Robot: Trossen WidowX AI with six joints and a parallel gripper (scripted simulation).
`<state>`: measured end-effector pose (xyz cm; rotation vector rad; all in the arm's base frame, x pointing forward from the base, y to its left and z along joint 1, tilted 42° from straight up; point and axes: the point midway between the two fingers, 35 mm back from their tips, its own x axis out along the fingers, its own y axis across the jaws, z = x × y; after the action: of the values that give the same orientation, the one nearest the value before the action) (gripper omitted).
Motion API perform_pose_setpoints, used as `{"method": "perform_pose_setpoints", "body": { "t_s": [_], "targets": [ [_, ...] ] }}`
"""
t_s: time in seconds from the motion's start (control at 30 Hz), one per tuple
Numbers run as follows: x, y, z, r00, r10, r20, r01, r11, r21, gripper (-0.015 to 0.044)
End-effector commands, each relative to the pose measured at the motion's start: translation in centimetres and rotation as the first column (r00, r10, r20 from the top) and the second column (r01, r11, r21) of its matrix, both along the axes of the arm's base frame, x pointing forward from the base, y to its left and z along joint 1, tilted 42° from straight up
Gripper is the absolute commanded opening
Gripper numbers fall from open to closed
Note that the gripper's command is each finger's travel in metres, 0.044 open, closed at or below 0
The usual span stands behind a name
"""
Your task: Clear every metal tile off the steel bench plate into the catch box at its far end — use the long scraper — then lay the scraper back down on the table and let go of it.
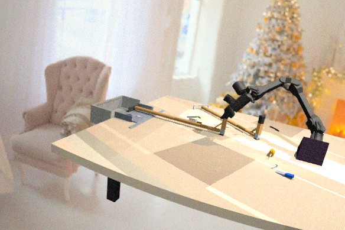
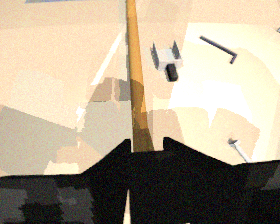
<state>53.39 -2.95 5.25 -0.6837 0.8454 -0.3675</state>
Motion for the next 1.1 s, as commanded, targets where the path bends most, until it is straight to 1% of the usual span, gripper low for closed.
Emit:
{"method": "perform_pose_setpoints", "body": {
  "t_s": [0.0, 0.33, 0.37, 1.07],
  "targets": [
    [0.7, 0.2, 0.1, 1.0, 0.009, 0.005, -0.009, 1.0, 0.002, 0.0],
    [1.9, 0.1, 0.1, 1.0, 0.009, 0.005, -0.009, 1.0, 0.002, 0.0],
    [1.3, -0.1, 0.0, 1.0, 0.0, 0.001, 0.0, 1.0, 0.0, 0.0],
    [1.1, 0.0, 0.0, 1.0, 0.004, 0.004, -0.004, 1.0, 0.001, 0.0]
  ]
}}
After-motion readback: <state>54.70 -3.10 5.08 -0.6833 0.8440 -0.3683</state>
